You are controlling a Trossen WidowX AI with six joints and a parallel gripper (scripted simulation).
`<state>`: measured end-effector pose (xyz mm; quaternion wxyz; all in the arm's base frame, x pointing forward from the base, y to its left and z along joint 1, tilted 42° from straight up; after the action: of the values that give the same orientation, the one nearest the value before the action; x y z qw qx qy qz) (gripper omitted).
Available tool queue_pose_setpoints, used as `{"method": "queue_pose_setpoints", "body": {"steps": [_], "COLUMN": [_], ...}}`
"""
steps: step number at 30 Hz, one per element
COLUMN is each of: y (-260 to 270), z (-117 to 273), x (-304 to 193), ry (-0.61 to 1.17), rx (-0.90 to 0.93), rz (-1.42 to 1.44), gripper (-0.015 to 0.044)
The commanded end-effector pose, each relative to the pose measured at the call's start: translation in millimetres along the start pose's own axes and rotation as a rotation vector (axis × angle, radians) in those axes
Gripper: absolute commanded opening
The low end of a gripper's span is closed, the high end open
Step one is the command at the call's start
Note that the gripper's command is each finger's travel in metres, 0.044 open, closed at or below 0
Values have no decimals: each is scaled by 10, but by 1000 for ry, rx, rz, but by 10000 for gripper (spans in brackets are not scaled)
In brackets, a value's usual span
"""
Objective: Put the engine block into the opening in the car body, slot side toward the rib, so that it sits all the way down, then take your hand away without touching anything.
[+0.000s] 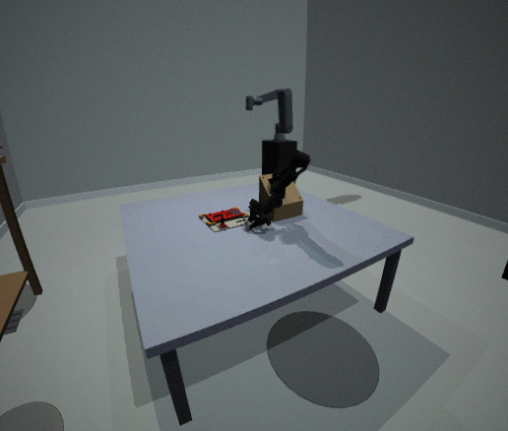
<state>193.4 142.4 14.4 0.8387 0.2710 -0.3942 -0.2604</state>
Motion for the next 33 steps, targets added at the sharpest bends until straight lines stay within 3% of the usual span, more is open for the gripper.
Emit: {"method": "queue_pose_setpoints", "body": {"steps": [1, 5, 22, 33], "y": [8, 2, -3, -3], "z": [-58, -45, -31, 120], "x": [-66, -47, -31, -6], "ry": [-4, -4, -14, -6], "rx": [1, 1, -2, 1], "rz": [-4, -4, -2, -4], "gripper": [0, 0, 440, 440]}}
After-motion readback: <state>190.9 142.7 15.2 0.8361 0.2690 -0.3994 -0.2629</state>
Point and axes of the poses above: the point midway between the two fingers, 35 mm back from their tips, its own z axis back along the fingers, its own y axis across the jaws, x = y × z, the point moved 7 cm from there along z, back along the fingers, and after that the axes turned 1 degree about z, right-handed, at the moved point
